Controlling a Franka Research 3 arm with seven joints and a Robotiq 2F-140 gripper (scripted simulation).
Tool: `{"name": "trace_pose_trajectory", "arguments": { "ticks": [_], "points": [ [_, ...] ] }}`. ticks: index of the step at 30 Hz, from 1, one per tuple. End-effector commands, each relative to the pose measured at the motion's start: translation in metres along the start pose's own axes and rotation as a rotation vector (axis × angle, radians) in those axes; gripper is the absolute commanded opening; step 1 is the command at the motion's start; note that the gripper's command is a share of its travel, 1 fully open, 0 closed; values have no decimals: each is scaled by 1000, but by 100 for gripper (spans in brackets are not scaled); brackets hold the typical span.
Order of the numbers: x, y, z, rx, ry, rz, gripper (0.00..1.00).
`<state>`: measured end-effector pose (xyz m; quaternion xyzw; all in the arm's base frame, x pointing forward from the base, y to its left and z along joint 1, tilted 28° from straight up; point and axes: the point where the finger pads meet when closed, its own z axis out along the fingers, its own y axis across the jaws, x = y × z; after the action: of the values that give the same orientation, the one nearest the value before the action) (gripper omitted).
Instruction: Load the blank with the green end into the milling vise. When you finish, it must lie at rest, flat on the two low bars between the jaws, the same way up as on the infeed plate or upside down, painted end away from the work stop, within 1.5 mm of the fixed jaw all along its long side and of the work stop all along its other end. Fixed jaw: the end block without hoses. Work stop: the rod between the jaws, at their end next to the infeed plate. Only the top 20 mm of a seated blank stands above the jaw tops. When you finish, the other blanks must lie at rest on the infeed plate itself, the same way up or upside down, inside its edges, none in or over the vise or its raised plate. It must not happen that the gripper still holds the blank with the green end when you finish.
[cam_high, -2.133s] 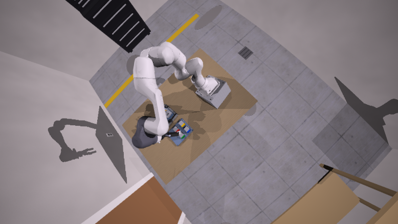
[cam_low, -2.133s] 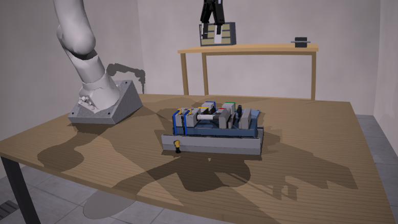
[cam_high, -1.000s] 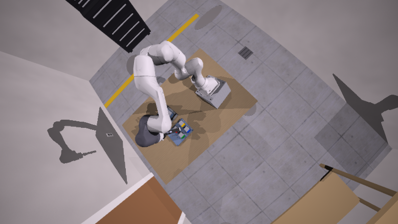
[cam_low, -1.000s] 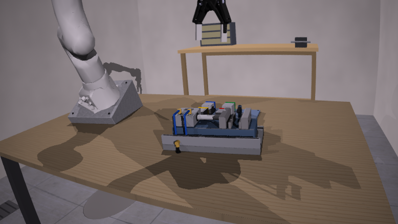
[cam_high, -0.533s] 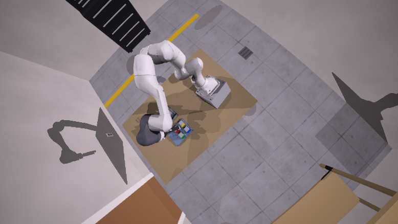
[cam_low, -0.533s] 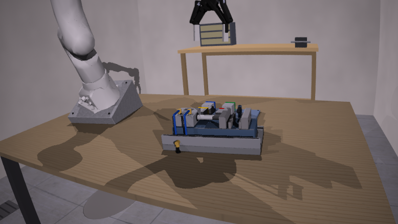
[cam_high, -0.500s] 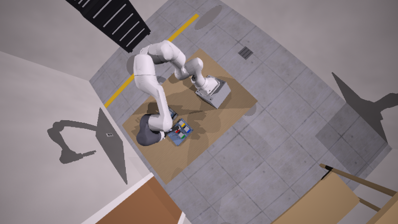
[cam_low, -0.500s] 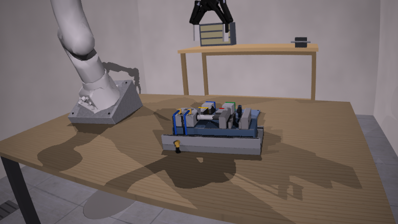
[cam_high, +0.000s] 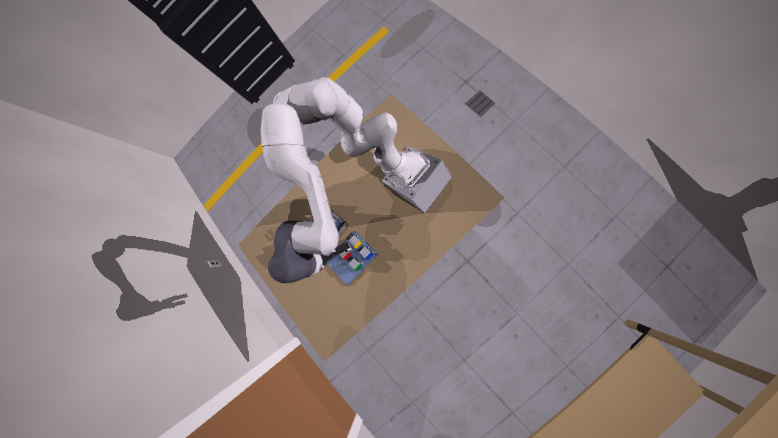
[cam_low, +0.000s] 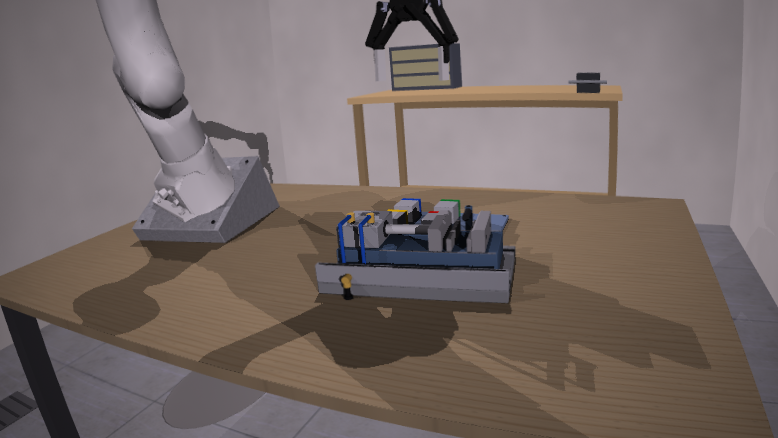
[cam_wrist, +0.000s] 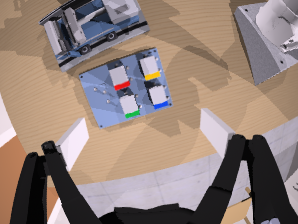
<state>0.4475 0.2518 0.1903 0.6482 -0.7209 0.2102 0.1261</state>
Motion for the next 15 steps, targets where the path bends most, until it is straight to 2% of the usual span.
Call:
{"name": "trace_pose_trajectory", "arguments": {
  "ticks": [1,12,15],
  "points": [
    [-1,-3,-1,15,-12,-148,100],
    [-1,-2,-1,14,-11,-123,100],
    [-1,-3,-1,23,-15,-202,100]
  ]
}}
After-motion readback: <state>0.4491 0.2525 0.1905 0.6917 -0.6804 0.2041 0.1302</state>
